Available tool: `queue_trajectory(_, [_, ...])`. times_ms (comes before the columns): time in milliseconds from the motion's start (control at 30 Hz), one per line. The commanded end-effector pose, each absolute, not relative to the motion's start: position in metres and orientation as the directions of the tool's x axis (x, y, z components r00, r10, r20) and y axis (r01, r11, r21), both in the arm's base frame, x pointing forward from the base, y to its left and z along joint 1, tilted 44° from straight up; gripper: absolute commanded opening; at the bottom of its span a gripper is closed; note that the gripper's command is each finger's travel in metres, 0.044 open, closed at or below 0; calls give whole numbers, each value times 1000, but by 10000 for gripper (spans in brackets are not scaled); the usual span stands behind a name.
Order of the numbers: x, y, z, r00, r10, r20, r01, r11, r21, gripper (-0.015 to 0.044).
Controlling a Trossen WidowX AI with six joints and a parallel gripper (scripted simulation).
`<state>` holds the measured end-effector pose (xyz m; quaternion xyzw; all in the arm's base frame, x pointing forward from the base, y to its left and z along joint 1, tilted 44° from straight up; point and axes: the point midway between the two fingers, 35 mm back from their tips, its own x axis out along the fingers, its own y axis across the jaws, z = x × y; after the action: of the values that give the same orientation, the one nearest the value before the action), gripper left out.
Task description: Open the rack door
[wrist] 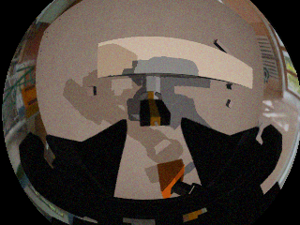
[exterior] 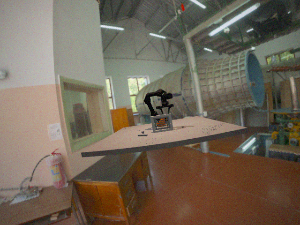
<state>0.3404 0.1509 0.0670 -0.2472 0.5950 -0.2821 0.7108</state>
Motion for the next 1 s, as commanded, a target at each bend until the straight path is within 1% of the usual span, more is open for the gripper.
queue_trajectory(0, [341,144,61,126,-698,-705,102,716,-691,283])
queue_trajectory(967, [345,112,29,100,-686,-721,104,728,-678,283])
